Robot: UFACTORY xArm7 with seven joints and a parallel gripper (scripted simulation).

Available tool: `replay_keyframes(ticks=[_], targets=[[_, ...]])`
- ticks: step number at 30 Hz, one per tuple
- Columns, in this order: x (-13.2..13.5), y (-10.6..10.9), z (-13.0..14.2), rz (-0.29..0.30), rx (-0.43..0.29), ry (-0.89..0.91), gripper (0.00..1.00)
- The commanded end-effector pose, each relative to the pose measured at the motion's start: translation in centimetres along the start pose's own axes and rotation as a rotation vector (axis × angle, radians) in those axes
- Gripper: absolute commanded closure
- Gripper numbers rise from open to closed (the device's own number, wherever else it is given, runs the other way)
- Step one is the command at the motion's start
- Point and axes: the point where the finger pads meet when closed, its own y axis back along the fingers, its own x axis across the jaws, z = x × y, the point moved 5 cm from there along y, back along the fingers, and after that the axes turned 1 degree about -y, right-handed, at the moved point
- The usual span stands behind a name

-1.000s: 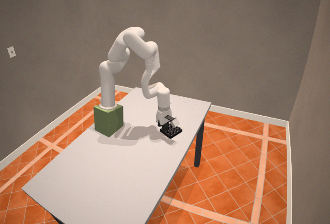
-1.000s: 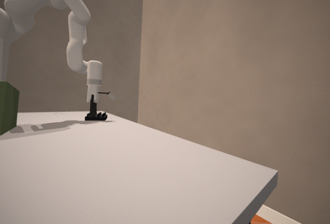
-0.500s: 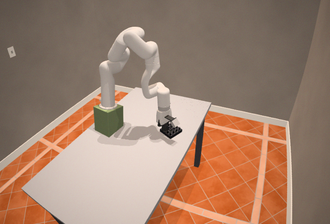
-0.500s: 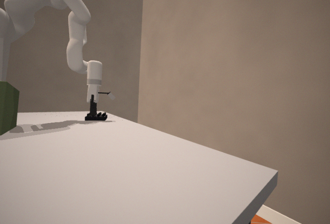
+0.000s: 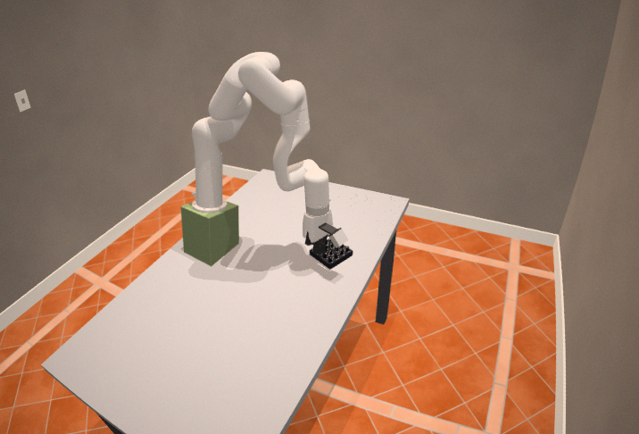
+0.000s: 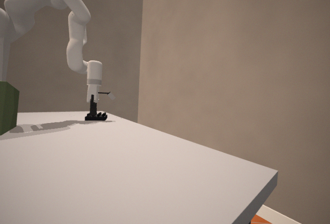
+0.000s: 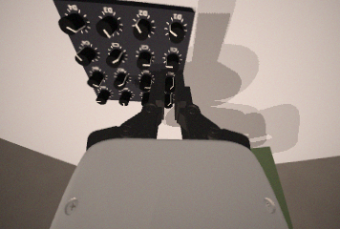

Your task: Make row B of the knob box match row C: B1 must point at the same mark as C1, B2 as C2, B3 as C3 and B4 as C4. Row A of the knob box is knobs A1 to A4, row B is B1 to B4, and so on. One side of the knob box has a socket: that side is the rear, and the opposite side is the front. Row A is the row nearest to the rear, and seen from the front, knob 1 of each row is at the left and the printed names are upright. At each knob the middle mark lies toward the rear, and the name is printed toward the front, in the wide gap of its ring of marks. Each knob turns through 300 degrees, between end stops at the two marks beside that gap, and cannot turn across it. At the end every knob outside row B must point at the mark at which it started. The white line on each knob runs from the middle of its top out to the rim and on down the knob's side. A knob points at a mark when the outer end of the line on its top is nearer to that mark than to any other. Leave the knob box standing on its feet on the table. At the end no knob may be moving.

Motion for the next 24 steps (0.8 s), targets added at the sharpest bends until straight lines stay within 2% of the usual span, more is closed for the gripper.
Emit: replay_keyframes(ticks=[1,12,24], targets=[[-0.03,0.09,-0.12,-0.001,0.003,-0.012,0.92],[-0.03,0.09,-0.12,-0.001,0.003,-0.079,0.92],[-0.03,0.09,-0.12,-0.001,0.003,-0.263,0.92]])
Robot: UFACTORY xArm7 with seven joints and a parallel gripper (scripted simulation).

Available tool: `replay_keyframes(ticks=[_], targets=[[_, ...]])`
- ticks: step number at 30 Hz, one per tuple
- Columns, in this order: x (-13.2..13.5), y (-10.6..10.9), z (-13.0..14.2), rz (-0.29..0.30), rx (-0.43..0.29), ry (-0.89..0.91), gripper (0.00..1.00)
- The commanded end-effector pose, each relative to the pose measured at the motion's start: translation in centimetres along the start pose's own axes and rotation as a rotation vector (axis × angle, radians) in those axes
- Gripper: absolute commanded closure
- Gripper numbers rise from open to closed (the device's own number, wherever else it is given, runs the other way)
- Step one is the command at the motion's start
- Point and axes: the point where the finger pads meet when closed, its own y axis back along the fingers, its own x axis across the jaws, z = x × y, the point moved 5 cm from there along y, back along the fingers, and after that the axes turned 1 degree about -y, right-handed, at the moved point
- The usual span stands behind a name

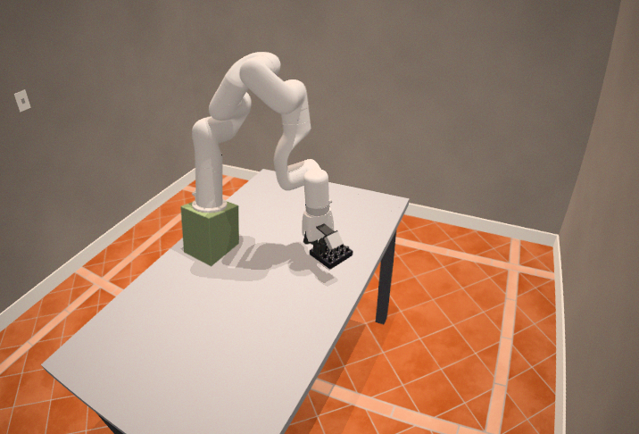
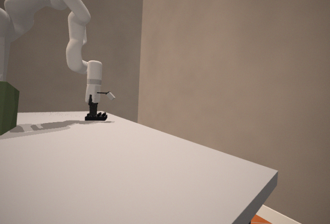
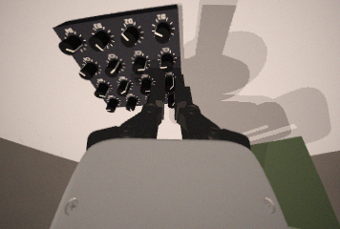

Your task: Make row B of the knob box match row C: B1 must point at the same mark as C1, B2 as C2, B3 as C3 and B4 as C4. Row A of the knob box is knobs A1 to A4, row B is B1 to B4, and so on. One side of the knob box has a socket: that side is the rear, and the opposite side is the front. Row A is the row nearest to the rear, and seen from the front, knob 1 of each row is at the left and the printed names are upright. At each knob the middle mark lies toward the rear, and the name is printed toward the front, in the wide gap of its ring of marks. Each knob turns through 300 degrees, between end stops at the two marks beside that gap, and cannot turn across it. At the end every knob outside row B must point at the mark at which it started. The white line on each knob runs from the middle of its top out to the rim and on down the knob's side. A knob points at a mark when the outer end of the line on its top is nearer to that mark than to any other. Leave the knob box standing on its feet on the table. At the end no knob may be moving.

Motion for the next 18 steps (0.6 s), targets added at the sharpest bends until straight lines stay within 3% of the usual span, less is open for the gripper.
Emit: replay_keyframes(ticks=[1,18], targets=[[-0.08,0.09,-0.11,0.001,0.003,-0.082,0.92],[-0.08,0.09,-0.11,0.001,0.003,-0.44,0.92]])
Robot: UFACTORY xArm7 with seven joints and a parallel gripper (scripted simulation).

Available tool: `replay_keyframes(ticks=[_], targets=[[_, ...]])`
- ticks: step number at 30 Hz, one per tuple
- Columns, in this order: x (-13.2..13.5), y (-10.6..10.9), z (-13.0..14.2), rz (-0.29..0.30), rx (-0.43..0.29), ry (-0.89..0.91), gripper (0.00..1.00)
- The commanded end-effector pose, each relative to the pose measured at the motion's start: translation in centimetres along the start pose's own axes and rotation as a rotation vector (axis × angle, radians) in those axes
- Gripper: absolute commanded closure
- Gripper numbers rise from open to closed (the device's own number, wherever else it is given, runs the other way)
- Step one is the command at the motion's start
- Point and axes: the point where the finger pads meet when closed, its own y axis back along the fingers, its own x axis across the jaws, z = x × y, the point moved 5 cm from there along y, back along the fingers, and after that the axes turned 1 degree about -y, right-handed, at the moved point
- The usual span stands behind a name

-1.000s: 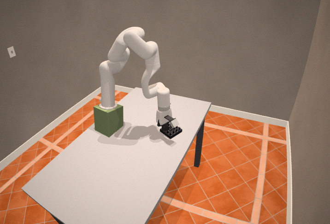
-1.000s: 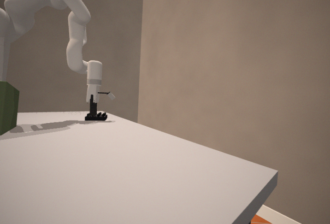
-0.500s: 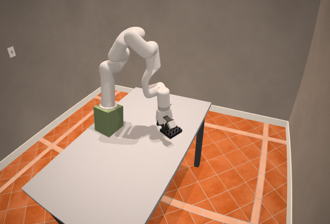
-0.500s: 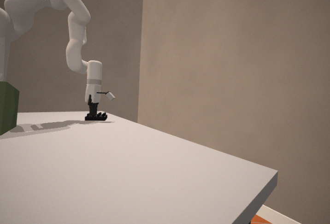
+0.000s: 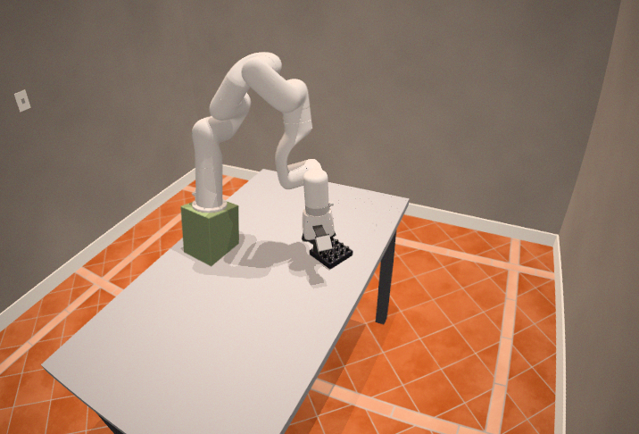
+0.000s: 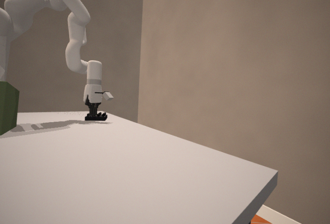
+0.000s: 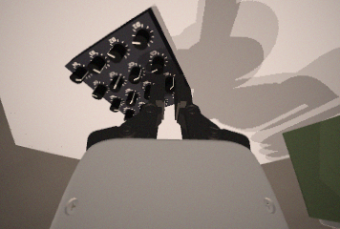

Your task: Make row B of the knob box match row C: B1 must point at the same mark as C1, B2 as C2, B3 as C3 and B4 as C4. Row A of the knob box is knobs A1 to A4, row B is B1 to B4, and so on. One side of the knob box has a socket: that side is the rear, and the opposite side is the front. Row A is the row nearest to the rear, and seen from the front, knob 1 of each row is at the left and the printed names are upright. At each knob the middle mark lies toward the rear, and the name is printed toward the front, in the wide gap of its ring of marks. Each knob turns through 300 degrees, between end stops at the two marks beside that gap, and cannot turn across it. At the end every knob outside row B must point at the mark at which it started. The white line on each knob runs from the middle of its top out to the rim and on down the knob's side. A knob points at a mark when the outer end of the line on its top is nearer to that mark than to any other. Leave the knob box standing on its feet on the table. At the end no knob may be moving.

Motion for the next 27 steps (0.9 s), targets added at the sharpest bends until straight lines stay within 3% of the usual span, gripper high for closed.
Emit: replay_keyframes(ticks=[1,27], targets=[[-0.15,0.09,-0.08,0.006,0.004,-0.094,0.92],[-0.15,0.09,-0.07,0.004,0.006,-0.684,0.92]])
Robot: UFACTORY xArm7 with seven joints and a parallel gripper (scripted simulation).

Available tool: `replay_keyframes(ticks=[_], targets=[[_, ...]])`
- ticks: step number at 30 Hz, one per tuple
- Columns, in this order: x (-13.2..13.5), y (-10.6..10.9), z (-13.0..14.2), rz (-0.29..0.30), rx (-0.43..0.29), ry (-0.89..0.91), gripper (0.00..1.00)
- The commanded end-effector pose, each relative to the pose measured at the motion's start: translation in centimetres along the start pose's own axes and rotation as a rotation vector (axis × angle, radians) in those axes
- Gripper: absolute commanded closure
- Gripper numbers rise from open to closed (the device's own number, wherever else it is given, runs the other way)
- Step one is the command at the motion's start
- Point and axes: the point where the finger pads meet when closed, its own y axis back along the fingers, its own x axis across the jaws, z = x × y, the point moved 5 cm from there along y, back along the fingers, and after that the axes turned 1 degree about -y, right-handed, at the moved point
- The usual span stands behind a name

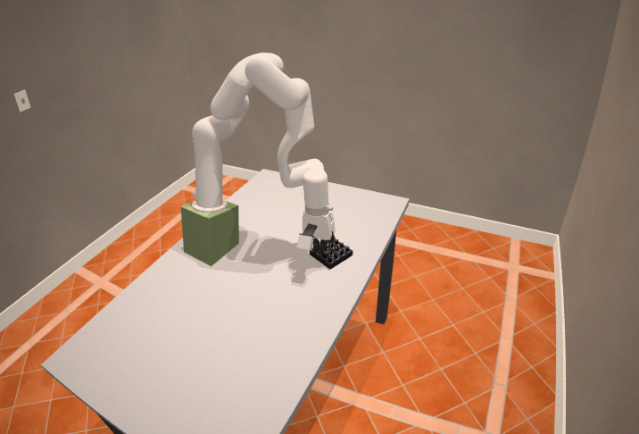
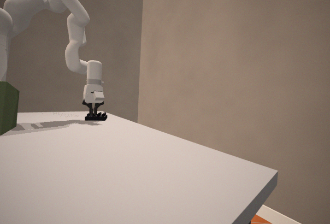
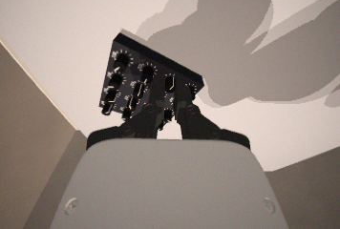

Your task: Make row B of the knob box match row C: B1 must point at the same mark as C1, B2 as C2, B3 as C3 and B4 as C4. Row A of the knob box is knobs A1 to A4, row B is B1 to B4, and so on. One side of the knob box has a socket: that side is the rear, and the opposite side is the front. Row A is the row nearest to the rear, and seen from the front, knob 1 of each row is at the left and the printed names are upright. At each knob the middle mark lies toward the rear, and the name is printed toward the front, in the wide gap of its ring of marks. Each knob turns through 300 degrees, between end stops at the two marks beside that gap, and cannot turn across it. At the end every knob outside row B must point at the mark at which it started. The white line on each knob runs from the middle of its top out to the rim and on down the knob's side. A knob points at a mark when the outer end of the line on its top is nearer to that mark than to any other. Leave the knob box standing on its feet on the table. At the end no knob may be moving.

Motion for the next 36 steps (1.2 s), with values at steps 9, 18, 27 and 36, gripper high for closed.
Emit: replay_keyframes(ticks=[9,18,27,36], targets=[[-0.18,0.1,0.02,0.005,0.008,-0.23,0.92],[-0.18,0.1,0.02,0.005,0.008,-0.373,0.92],[-0.18,0.1,0.02,0.004,0.008,-0.447,0.92],[-0.18,0.1,0.02,0.004,0.008,-0.496,0.92]])
